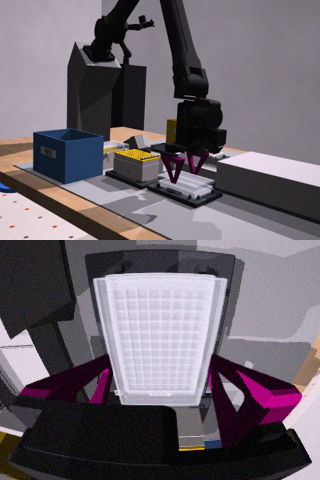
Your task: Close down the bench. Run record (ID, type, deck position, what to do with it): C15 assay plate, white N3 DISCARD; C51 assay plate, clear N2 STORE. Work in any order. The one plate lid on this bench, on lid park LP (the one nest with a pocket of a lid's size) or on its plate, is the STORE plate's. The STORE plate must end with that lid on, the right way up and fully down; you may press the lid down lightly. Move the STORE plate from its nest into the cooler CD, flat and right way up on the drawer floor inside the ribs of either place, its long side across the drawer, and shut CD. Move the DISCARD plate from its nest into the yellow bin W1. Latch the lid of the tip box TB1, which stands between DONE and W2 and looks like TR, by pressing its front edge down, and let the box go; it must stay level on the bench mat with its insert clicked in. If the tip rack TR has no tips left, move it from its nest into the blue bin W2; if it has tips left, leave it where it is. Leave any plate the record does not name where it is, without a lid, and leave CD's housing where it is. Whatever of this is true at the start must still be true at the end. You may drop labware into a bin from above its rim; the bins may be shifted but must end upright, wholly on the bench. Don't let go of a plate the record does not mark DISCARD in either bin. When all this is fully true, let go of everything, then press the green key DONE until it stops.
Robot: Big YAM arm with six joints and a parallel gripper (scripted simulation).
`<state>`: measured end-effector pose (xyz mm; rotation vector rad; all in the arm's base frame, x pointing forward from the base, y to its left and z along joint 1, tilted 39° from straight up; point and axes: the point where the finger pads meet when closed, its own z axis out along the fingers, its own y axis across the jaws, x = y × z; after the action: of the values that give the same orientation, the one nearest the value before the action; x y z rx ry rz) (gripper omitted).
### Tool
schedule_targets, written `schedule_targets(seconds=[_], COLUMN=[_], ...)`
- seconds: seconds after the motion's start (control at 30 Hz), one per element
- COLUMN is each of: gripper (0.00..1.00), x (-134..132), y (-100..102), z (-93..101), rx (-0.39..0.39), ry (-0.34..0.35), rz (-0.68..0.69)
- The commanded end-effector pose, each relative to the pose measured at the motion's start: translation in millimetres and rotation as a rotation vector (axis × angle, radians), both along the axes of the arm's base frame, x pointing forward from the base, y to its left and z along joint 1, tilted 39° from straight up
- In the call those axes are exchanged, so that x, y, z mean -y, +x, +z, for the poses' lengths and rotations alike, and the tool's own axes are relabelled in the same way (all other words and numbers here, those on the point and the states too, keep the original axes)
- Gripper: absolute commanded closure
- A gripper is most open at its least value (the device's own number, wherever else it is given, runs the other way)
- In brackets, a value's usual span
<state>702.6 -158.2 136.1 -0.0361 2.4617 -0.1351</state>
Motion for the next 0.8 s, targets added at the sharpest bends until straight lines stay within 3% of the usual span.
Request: schedule_targets(seconds=[0.0,0.3,0.67,0.77], gripper=[1.0,1.0,1.0,1.0], x=[-4,-4,-5,-5], y=[1,1,3,4], z=[31.6,31.3,-3.1,-3.2], rx=[0.056,0.057,0.012,0.012], ry=[-0.006,-0.006,0.004,0.004], rz=[-0.004,-0.004,-0.004,-0.004])
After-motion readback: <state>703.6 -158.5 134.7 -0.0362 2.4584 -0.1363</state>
